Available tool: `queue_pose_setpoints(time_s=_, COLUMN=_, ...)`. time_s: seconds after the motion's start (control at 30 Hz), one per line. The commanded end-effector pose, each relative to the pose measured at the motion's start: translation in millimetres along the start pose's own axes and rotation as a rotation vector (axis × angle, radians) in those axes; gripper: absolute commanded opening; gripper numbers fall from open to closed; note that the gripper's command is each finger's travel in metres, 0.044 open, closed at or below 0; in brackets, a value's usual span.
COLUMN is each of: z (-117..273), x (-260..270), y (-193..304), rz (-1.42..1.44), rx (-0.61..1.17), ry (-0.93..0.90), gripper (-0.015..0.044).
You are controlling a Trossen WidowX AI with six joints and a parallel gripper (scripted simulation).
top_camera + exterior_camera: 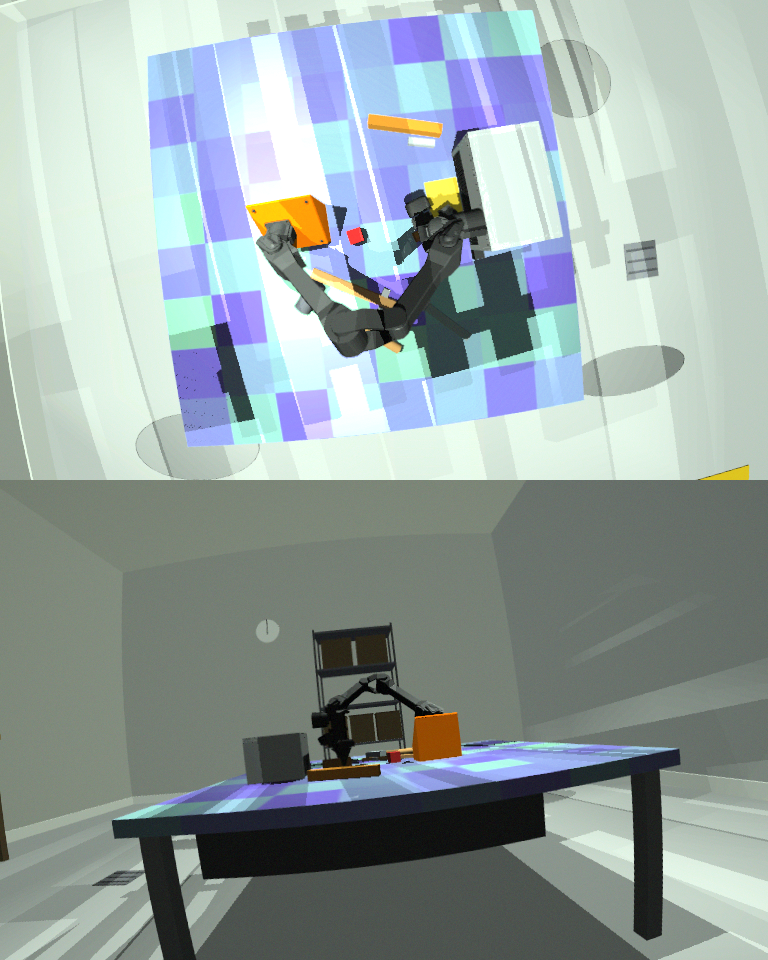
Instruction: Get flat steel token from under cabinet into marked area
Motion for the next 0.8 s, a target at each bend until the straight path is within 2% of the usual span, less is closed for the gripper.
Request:
queue_pose_setpoints(time_s=0.0, z=-1.1, x=-0.4, y=4.6, rz=0.006, rx=0.003, ry=-0.001, gripper=0.0)
queue_pose_setpoints(time_s=0.77, z=-1.0, x=-7.5, y=26.3, rz=0.007, rx=0.004, ry=-0.001, gripper=0.0)
Point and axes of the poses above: the point midway between the two fingers, 35 mm back from their tips, its own z axis back along the fingers, its own x axis across the jaws, y = z × x, the point moved 7 cm from there along z, back along the fingers, and after that the axes turned 14 degrees about -z, right-handed, at the moved point
